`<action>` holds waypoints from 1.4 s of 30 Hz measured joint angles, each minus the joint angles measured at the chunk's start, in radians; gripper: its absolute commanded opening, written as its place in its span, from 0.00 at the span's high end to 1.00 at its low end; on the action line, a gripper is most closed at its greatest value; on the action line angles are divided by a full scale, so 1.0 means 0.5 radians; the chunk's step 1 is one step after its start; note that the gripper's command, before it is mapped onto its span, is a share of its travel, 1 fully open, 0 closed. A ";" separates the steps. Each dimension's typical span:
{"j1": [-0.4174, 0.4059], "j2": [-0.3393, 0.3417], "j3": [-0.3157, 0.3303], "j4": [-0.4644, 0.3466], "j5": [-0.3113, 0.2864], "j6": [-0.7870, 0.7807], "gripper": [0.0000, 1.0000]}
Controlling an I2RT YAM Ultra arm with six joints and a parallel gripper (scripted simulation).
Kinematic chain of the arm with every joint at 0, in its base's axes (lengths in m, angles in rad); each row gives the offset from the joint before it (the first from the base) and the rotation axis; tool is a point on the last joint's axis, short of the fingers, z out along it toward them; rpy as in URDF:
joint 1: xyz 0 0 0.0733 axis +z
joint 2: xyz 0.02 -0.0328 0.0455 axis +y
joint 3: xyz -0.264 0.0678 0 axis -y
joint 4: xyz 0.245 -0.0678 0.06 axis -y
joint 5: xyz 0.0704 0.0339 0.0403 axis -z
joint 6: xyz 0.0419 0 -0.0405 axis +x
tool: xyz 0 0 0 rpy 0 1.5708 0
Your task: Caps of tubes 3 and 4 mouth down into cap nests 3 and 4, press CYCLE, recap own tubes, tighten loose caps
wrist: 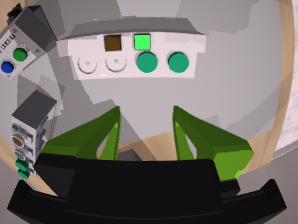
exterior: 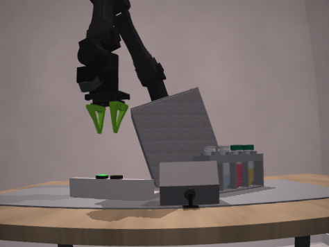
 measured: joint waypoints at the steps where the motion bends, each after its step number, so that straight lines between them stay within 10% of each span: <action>1: 0.000 0.001 -0.001 -0.001 0.000 -0.001 0.53; 16: -0.020 0.047 -0.017 0.054 -0.002 -0.014 0.53; 42: -0.204 0.842 0.133 0.684 -0.026 -0.185 0.53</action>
